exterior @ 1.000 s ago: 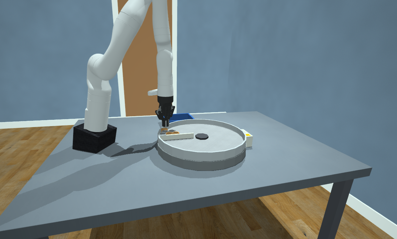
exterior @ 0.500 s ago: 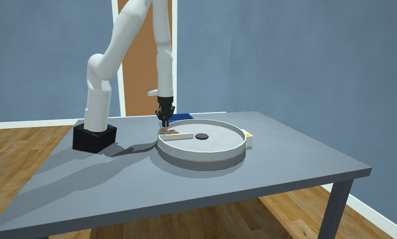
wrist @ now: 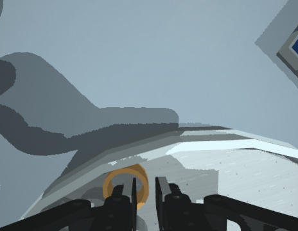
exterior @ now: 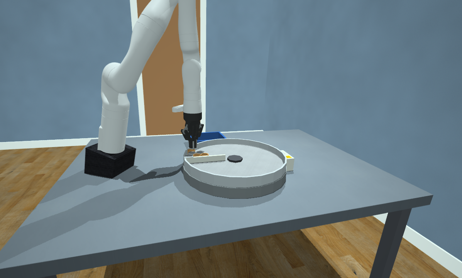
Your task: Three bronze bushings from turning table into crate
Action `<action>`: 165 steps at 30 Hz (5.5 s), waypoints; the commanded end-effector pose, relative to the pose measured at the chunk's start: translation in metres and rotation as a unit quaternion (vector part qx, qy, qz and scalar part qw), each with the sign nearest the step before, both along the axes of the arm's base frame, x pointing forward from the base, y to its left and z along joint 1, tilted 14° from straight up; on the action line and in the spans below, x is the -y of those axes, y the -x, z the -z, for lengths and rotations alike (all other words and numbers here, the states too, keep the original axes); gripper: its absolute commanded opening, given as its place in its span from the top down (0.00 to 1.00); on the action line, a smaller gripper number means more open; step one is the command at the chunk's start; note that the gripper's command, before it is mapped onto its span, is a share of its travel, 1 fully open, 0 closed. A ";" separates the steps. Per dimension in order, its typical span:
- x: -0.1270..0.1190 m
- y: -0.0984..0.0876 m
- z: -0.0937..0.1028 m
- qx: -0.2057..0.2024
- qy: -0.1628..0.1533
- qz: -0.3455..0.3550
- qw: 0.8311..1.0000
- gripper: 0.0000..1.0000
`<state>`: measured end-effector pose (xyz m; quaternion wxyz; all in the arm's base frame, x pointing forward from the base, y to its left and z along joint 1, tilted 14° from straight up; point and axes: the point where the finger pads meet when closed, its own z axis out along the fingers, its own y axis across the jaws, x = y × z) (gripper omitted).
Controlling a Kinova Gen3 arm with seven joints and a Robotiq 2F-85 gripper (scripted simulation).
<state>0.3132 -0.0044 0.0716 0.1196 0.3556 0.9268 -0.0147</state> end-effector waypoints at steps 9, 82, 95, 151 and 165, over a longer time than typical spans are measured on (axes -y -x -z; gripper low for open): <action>0.002 0.001 0.002 -0.002 0.001 0.003 1.000 0.86; 0.003 -0.003 0.015 -0.001 0.000 0.002 1.000 1.00; 0.003 -0.003 0.015 -0.001 0.000 0.002 1.000 1.00; 0.000 -0.004 0.010 -0.002 0.001 0.003 1.000 1.00; 0.000 -0.003 0.007 -0.002 0.001 0.003 1.000 1.00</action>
